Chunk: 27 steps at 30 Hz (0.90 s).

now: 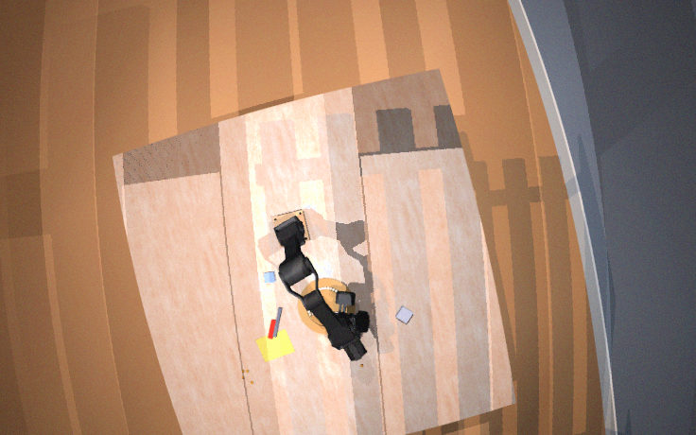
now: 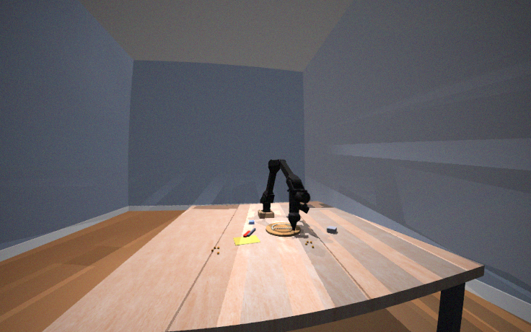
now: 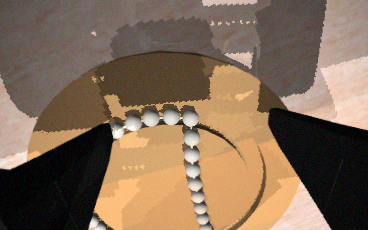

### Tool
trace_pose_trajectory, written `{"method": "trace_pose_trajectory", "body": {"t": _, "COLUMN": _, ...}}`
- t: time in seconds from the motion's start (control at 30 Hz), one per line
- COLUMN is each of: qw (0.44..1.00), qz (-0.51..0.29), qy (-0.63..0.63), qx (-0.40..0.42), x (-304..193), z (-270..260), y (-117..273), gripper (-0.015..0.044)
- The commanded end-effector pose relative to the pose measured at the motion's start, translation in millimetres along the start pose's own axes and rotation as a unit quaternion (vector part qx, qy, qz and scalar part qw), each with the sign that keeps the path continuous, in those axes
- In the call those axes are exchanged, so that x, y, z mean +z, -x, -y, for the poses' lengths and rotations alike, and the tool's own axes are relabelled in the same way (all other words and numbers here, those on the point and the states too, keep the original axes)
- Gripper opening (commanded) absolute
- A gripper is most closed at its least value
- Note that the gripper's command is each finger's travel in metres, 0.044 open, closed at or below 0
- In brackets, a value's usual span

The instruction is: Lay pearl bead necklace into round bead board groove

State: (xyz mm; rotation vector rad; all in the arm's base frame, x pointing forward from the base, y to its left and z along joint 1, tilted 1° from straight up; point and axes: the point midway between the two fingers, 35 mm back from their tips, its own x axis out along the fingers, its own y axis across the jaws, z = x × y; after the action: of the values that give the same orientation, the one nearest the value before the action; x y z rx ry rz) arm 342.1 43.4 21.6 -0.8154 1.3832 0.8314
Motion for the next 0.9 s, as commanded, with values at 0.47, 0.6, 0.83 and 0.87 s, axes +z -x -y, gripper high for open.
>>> {"method": "trace_pose_trajectory", "body": {"t": 0.47, "qw": 1.000, "qz": 0.000, "qy": -0.007, "qx": 0.001, "x": -3, "z": 0, "y": 9, "gripper": 0.0361}}
{"method": "trace_pose_trajectory", "body": {"t": 0.6, "qw": 1.000, "qz": 0.000, "qy": -0.020, "qx": 0.001, "x": -12, "z": 0, "y": 31, "gripper": 0.0256}}
{"method": "trace_pose_trajectory", "body": {"t": 0.83, "qw": 1.000, "qz": 0.000, "qy": -0.021, "qx": 0.001, "x": -12, "z": 0, "y": 17, "gripper": 0.0120}}
{"method": "trace_pose_trajectory", "body": {"t": 0.87, "qw": 1.000, "qz": 0.000, "qy": -0.021, "qx": 0.001, "x": -12, "z": 0, "y": 16, "gripper": 0.0120}}
